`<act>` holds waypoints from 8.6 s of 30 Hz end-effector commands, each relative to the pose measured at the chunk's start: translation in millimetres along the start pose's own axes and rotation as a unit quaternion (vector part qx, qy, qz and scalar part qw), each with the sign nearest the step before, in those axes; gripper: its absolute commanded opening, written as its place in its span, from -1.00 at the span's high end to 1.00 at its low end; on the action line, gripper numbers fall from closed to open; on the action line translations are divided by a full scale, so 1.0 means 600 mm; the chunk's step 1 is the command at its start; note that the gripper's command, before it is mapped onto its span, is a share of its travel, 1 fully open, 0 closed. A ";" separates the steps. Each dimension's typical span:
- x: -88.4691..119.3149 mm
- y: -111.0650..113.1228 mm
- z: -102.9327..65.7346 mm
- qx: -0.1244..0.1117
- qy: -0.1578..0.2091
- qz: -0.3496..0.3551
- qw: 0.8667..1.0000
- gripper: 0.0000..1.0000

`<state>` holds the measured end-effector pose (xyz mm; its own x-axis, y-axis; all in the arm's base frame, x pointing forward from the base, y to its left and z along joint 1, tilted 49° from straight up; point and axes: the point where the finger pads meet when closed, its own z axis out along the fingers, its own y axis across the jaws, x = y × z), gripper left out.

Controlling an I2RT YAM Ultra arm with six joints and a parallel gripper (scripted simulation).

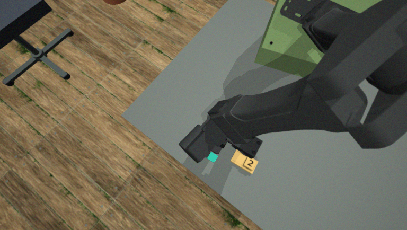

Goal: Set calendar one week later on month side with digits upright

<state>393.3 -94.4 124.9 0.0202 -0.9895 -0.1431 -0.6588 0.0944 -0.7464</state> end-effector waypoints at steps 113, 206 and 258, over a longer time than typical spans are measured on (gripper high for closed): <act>0.001 -0.001 0.045 -0.001 -0.003 0.701 0.713 0.07; -0.001 -0.003 0.096 -0.001 -0.003 0.701 0.713 0.07; -0.001 -0.001 0.096 -0.001 -0.003 0.701 0.713 0.07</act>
<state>436.5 -86.4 84.7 -0.6630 0.0780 -0.7445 -0.0366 0.9900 0.1364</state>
